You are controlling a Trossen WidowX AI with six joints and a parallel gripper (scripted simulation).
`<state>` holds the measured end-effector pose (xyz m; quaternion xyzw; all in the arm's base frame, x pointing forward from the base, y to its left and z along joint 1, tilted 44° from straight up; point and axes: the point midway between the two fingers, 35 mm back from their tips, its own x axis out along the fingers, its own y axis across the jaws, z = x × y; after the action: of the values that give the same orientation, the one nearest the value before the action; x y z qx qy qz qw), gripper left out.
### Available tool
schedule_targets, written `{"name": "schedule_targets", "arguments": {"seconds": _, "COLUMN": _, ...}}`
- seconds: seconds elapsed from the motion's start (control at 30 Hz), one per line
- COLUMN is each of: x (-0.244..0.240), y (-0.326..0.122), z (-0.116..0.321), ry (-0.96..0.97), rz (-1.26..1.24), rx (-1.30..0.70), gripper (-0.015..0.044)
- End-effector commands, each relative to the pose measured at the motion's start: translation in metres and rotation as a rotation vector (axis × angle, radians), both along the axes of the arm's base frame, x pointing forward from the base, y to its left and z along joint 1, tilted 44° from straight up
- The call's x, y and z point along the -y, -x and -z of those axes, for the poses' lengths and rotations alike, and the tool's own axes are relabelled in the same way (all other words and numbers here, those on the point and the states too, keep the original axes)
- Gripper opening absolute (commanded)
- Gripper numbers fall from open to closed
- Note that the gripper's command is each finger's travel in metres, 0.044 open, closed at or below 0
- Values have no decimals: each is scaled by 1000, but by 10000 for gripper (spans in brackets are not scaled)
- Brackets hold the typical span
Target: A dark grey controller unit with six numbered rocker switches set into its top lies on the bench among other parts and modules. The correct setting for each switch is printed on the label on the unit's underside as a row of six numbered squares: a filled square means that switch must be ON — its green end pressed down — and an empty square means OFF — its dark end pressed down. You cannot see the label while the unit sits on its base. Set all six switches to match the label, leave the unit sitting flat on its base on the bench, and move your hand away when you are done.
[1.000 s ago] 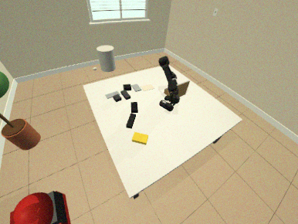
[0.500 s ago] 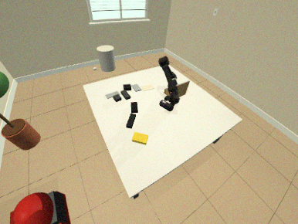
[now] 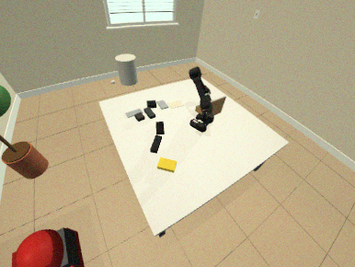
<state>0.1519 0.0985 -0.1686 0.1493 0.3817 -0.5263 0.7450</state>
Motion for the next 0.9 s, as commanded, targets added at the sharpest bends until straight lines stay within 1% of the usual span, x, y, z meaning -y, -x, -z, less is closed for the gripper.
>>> {"name": "schedule_targets", "arguments": {"seconds": 0.0, "x": -3, "y": 0, "z": -4, "ry": -4, "rz": -1, "rx": 3, "gripper": 336}}
{"name": "schedule_targets", "arguments": {"seconds": 0.87, "x": -12, "y": 0, "z": -23, "ry": -5, "rz": -1, "rx": 3, "gripper": 336}}
